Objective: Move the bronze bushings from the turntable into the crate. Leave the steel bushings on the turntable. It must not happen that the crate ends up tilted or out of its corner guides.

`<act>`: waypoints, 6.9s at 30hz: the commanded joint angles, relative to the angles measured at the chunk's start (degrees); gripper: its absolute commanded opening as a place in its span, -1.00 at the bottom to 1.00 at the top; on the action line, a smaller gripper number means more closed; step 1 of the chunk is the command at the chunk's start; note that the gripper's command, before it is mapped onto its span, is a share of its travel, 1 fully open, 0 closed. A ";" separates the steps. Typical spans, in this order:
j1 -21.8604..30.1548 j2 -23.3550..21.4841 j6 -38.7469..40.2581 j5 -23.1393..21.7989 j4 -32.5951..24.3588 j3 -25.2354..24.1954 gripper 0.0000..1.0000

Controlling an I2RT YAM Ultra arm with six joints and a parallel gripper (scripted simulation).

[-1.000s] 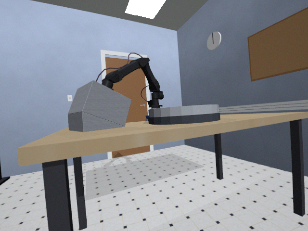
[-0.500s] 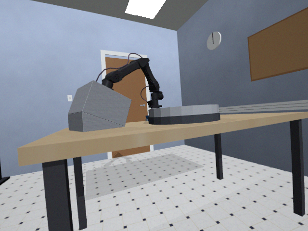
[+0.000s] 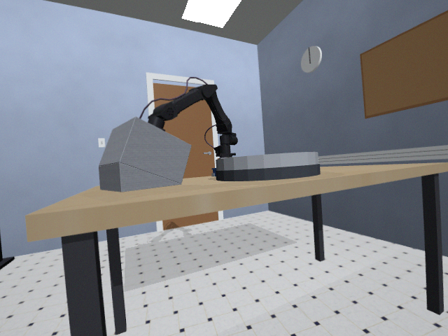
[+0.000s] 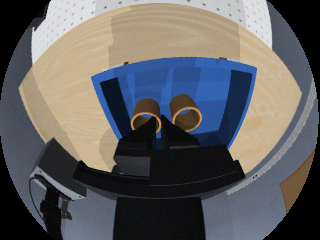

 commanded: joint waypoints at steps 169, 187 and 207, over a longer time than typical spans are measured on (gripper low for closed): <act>1.31 -9.41 0.80 0.20 -14.12 4.98 -0.68; 1.31 -9.41 0.80 0.20 -14.12 4.98 -0.68; 1.31 -9.41 0.80 0.20 -14.12 4.98 -0.68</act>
